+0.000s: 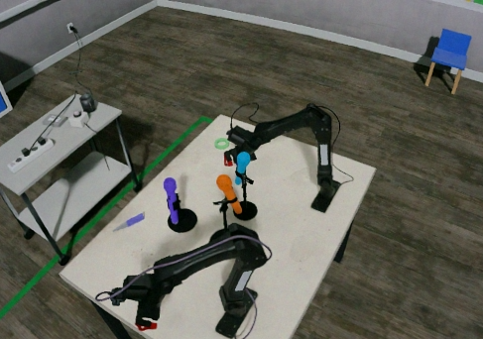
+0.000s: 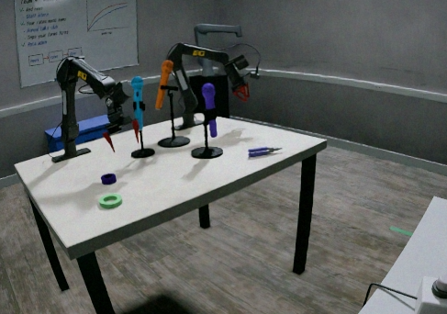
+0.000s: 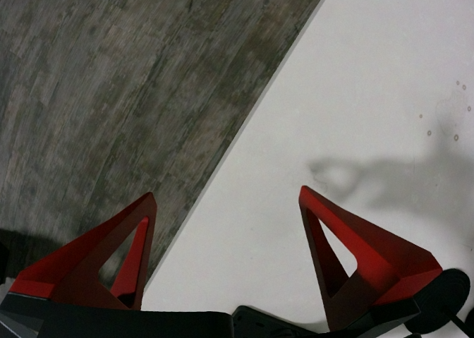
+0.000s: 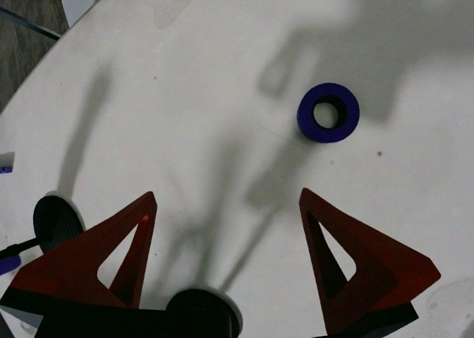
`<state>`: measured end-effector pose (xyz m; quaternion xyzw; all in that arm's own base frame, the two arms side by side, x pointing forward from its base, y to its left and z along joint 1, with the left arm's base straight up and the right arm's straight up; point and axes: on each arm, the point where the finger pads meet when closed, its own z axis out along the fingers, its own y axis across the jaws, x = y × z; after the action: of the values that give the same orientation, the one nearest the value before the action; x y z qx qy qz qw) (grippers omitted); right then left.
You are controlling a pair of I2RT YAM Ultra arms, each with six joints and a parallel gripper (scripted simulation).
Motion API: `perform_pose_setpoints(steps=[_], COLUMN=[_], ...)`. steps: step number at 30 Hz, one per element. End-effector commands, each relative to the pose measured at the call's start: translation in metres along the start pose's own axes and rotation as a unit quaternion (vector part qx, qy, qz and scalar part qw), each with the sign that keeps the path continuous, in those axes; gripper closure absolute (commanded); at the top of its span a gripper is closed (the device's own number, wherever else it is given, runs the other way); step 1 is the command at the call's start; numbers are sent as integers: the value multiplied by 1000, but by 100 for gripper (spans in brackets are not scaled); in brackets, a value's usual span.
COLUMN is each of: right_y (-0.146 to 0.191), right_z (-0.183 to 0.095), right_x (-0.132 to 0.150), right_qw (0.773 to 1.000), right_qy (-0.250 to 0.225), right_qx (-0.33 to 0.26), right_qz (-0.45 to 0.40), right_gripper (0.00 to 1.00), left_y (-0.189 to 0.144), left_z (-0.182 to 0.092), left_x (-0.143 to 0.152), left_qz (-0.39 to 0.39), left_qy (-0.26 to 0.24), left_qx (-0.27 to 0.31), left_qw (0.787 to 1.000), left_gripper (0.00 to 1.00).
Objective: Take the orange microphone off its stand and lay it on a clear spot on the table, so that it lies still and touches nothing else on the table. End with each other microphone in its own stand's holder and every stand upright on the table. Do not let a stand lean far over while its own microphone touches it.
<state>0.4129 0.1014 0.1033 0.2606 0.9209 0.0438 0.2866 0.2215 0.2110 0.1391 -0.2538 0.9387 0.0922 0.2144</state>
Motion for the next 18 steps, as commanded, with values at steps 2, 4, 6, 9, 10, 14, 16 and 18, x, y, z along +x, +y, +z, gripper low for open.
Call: perform_pose_setpoints(steps=[2,4,6,9,10,14,16,18], right_y=[5,5,5,5,5,5,5,4], right_z=[-6,-6,-6,-6,-6,-6,-6,-7], right_x=[-7,-7,-7,-7,-7,-7,-7,-9], right_qw=[1000,1000,1000,1000,1000,1000,1000,1000], right_qy=[-11,-11,-11,-11,-11,-11,-11,-14], right_qx=[-9,-9,-9,-9,-9,-9,-9,-6], right_qz=[2,2,2,2,2,2,2,1], right_gripper=[0,0,0,0,0,0,0,0], left_y=[1,1,1,1,1,1,1,2], left_z=[-5,-5,-5,-5,-5,-5,-5,-10], left_x=[-7,-7,-7,-7,-7,-7,-7,-13], left_qz=[-1,-1,-1,-1,-1,-1,-1,0], left_qy=[-13,-13,-13,-13,-13,-13,-13,-27], left_qx=[-2,-2,-2,-2,-2,-2,-2,-4], left_qw=[1000,1000,1000,1000,1000,1000,1000,1000], left_gripper=[0,0,0,0,0,0,0,0])
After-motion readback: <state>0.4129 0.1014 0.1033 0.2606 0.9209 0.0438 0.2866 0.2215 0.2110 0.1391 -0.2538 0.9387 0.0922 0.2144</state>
